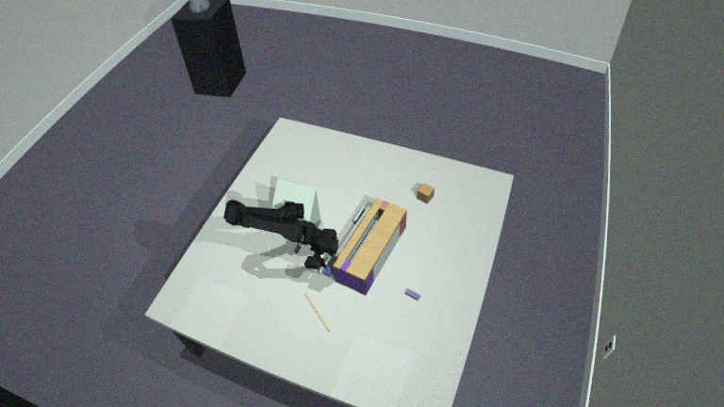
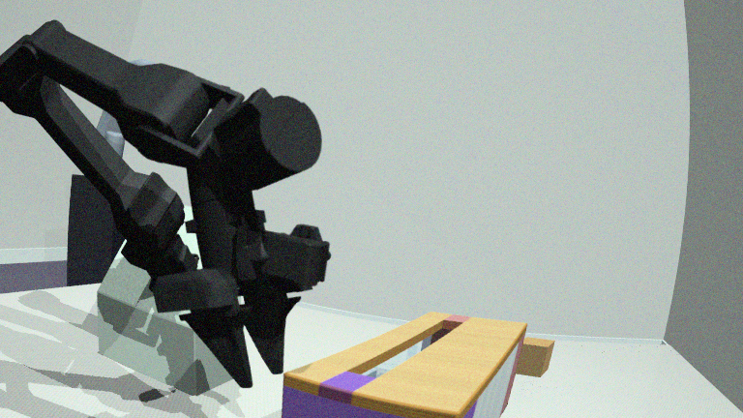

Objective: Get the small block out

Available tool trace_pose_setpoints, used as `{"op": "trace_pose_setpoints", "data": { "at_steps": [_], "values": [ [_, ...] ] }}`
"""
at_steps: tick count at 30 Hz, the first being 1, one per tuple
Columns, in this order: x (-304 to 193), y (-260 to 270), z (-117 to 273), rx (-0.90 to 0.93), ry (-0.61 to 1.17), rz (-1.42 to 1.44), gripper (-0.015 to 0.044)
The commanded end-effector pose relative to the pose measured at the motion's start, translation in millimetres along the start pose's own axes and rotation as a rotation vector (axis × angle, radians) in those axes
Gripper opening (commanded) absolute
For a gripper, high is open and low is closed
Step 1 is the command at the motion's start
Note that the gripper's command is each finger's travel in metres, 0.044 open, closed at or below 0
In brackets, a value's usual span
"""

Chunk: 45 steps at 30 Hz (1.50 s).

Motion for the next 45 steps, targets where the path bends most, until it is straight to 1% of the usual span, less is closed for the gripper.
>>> {"op": "trace_pose_setpoints", "data": {
  "at_steps": [1,16,19,22,33,35,45],
  "values": [
    [-11.9,9.5,-18.3,0.023,0.025,-0.913,0.0285],
    [-18.7,9.9,-29.7,0.029,0.015,-1.999,0.0285],
    [-20.1,8.9,-31.4,0.038,0.011,-2.178,0.0285],
    [-20.2,8.5,-32.6,0.048,-0.005,-2.439,0.0285],
    [-20.6,7.2,-35.3,0.110,-0.043,-3.209,0.0285],
    [-20.7,7.1,-35.4,0.116,-0.044,-3.255,0.0285],
    [-20.7,7.1,-35.4,0.116,-0.044,-3.255,0.0285]
  ]
}}
Point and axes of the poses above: the point midway between the two fingers, 35 mm back from their tips, its own z axis back along the fingers, its own y axis across the jaws, x = y × z, the point moved 7 cm from there along z, back along the fingers, and after that the axes turned 6 degrees about z, right-handed, at the moved point
